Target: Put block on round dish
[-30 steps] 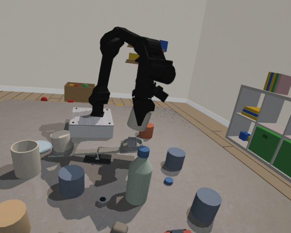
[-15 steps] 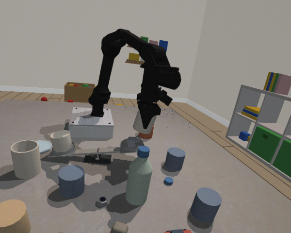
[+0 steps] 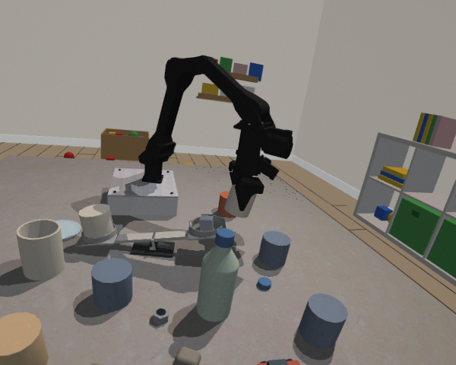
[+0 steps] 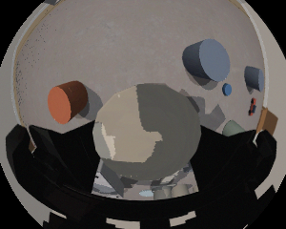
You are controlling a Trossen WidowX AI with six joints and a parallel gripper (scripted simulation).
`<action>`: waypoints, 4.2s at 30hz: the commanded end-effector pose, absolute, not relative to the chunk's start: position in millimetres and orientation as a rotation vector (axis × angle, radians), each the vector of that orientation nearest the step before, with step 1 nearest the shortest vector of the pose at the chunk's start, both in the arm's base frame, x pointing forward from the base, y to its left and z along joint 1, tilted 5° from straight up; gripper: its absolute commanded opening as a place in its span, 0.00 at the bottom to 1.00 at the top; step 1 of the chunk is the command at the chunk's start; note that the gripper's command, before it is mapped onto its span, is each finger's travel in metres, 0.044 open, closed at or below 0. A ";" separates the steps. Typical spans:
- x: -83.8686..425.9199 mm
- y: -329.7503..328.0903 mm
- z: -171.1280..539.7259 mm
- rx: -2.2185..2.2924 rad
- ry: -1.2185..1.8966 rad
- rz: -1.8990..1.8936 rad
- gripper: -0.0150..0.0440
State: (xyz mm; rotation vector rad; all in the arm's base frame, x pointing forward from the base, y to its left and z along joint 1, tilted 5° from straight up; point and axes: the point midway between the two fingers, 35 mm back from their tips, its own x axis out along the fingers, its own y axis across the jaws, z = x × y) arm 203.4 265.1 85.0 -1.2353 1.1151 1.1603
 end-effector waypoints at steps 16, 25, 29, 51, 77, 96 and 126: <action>175.6 278.6 22.2 -1.222 1.124 1.149 0.25; 176.5 279.0 13.6 -1.222 1.124 1.149 0.25; 177.1 279.1 6.9 -1.222 1.124 1.149 0.25; 172.5 277.9 58.4 -1.221 1.124 1.149 1.00; 294.8 172.8 110.5 -1.072 1.207 0.995 0.69; 297.9 173.6 84.4 -1.072 1.207 0.995 0.69; 298.0 175.6 104.9 -1.065 1.208 0.993 0.25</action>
